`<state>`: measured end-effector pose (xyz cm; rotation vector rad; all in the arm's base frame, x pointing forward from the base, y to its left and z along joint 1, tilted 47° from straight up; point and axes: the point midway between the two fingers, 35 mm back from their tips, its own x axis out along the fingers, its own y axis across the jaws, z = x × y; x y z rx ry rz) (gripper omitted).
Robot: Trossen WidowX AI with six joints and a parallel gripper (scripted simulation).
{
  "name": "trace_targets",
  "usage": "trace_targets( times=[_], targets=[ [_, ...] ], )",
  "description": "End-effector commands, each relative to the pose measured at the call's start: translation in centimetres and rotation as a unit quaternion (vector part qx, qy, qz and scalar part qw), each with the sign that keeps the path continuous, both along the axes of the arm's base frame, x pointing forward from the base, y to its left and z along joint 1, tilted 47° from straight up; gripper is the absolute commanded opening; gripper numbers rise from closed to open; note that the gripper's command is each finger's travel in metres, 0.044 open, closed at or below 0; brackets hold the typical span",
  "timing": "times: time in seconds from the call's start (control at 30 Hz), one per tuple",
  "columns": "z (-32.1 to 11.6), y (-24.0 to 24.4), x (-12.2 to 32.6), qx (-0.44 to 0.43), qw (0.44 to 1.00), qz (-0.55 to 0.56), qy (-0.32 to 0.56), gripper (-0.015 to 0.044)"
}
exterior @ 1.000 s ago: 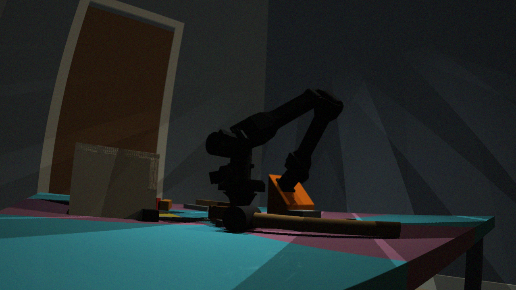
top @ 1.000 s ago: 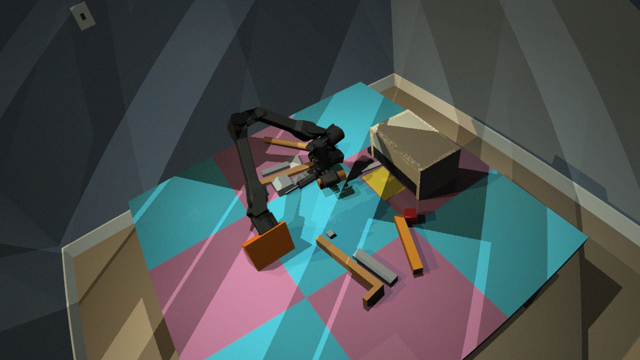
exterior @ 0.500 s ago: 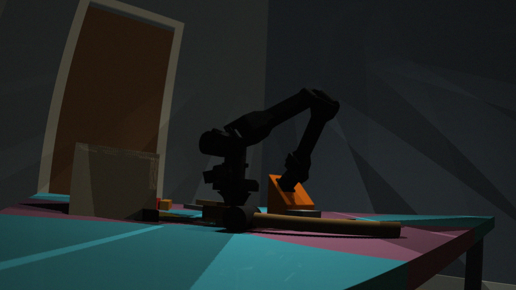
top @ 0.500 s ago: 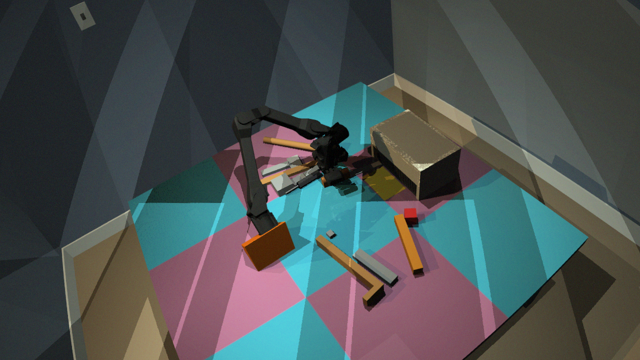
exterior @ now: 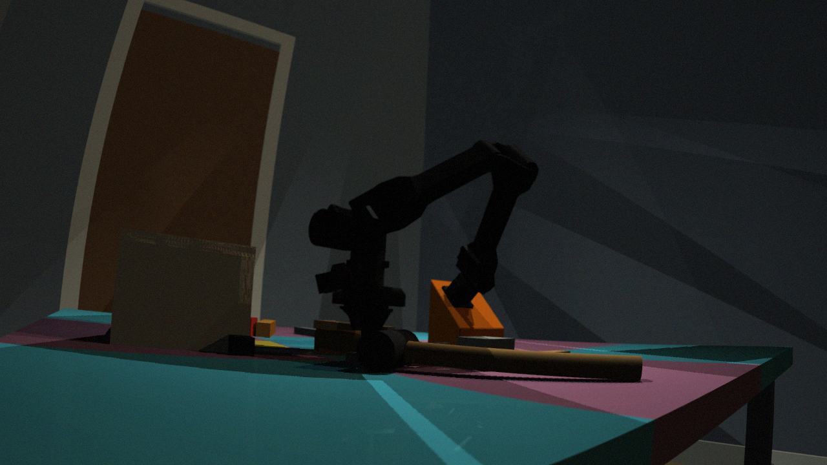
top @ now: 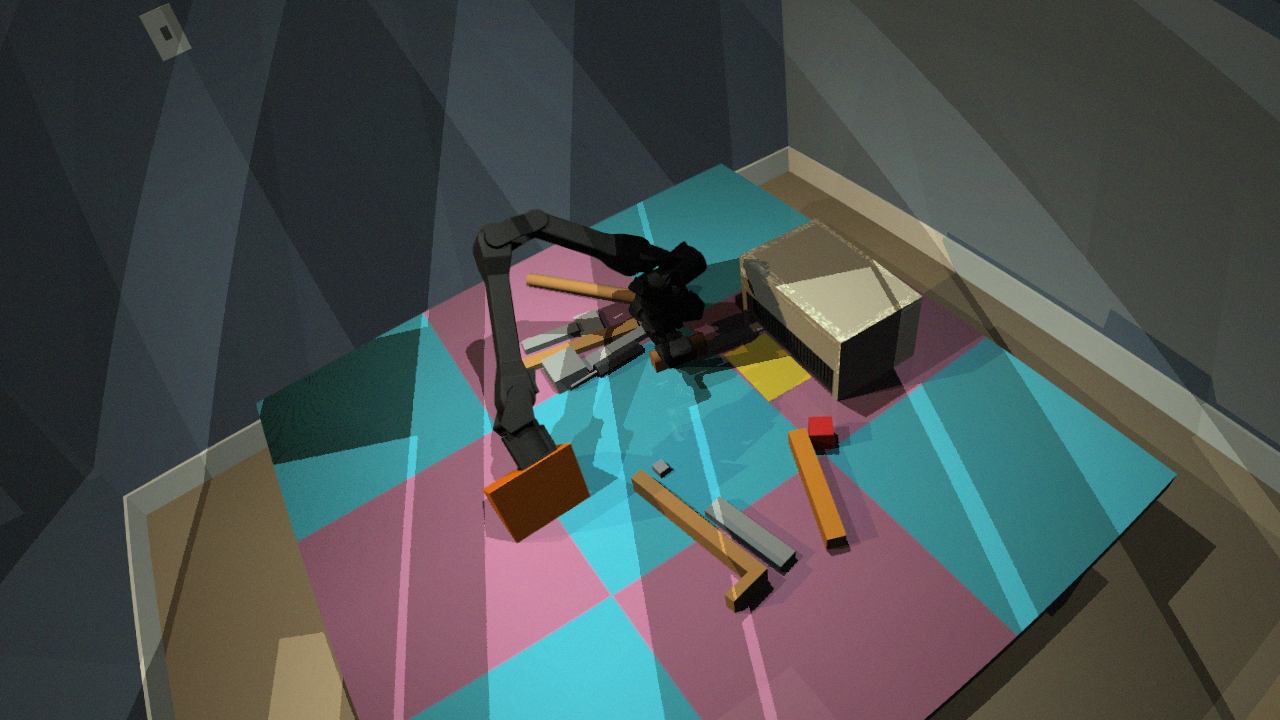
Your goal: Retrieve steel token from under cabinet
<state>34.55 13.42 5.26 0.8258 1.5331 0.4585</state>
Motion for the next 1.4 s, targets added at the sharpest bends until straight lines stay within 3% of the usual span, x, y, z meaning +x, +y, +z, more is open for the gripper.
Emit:
trace_targets(
  times=[0.0, 1.37],
  targets=[
    [0.0, -0.1, 0.5, 0.001, 1.0, 0.001, -0.002, 0.0],
    [-0.5, -0.8, 4.6, 0.0, 1.0, 0.001, -0.003, 0.0]
  ],
)
